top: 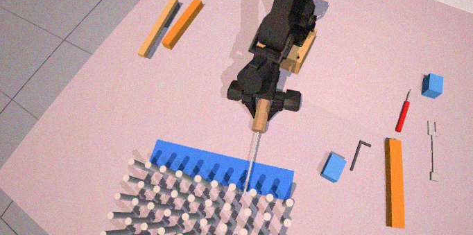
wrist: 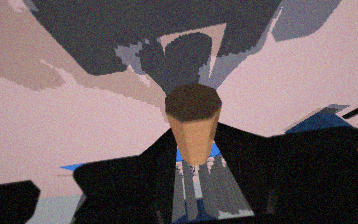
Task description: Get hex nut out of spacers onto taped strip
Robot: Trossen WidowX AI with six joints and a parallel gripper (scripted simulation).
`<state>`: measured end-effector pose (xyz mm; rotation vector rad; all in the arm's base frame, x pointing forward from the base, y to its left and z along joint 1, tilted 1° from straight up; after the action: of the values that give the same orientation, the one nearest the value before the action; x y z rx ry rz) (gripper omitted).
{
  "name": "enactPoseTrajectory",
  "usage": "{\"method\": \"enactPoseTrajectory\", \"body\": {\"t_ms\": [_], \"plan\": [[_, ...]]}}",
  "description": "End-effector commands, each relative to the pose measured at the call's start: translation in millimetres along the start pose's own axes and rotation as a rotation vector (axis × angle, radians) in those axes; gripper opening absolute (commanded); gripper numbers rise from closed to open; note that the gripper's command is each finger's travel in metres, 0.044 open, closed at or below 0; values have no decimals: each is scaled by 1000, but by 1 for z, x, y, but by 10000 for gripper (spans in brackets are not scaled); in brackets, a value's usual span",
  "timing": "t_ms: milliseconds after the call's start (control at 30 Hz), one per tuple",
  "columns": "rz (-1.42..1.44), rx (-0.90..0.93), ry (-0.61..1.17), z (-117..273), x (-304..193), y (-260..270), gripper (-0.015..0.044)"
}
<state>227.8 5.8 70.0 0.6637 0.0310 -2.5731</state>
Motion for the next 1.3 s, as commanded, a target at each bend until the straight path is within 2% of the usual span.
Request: {"method": "enactPoseTrajectory", "body": {"t_ms": [0, 1267], "plan": [[-2, 9, 12, 0, -6, 2, 0], [-2, 9, 14, -11, -27, 7, 0]]}}
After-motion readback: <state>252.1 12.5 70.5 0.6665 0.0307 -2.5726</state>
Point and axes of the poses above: the point midway between the two fingers, 35 mm back from their tips, its own z axis back along the fingers, its own y axis across the jaws, x = y × z, the point moved 9 cm from there along z, back along the fingers, and after that the axes turned 13 degrees about z, right-handed, at the moved point
